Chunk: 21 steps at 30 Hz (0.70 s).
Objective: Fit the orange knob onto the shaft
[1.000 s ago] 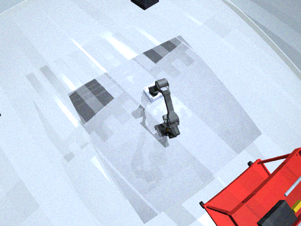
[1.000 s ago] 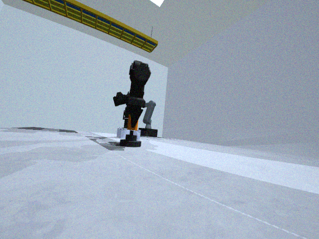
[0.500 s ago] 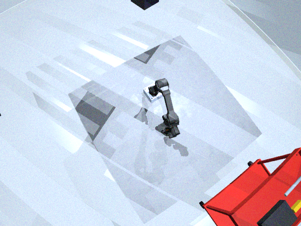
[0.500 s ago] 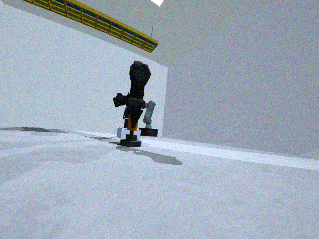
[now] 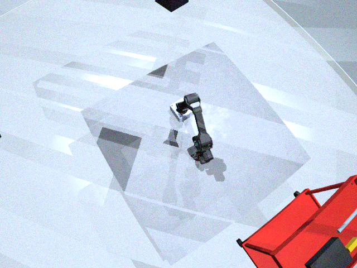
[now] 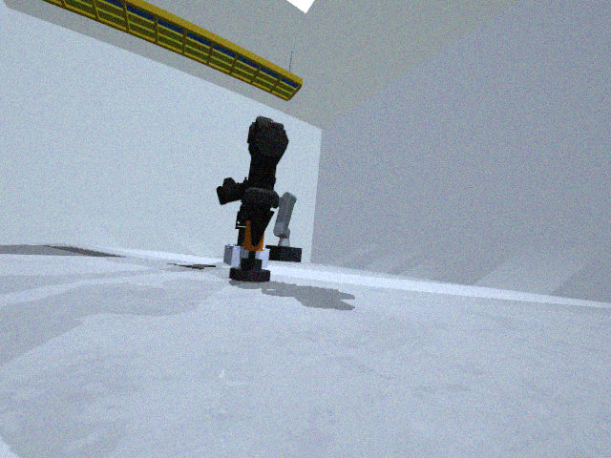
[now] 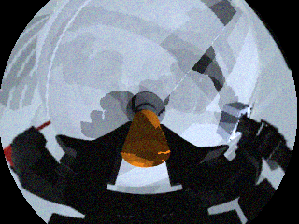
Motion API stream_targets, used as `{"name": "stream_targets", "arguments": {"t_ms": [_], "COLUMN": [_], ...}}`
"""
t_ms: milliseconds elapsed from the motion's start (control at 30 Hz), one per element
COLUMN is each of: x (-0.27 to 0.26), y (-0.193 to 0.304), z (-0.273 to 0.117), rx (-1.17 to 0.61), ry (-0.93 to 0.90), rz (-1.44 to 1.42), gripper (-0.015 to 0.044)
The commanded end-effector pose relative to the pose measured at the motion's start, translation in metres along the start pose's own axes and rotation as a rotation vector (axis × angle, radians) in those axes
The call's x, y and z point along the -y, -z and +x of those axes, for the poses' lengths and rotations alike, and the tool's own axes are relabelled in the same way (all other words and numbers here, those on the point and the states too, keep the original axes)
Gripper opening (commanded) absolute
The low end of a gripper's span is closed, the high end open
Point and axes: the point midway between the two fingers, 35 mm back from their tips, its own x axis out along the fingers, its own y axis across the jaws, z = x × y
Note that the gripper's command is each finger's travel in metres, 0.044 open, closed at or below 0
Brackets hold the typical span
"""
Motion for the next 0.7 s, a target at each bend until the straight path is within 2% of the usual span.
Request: {"name": "stream_targets", "arguments": {"t_ms": [0,667], "x": [-0.0005,-0.0007], "y": [-0.0001,-0.0004], "z": [0.0001,-0.0066], "rx": [0.0,0.0], "ry": [-0.003,-0.003], "rz": [-0.005,0.026], "gripper": [0.0,0.0]}}
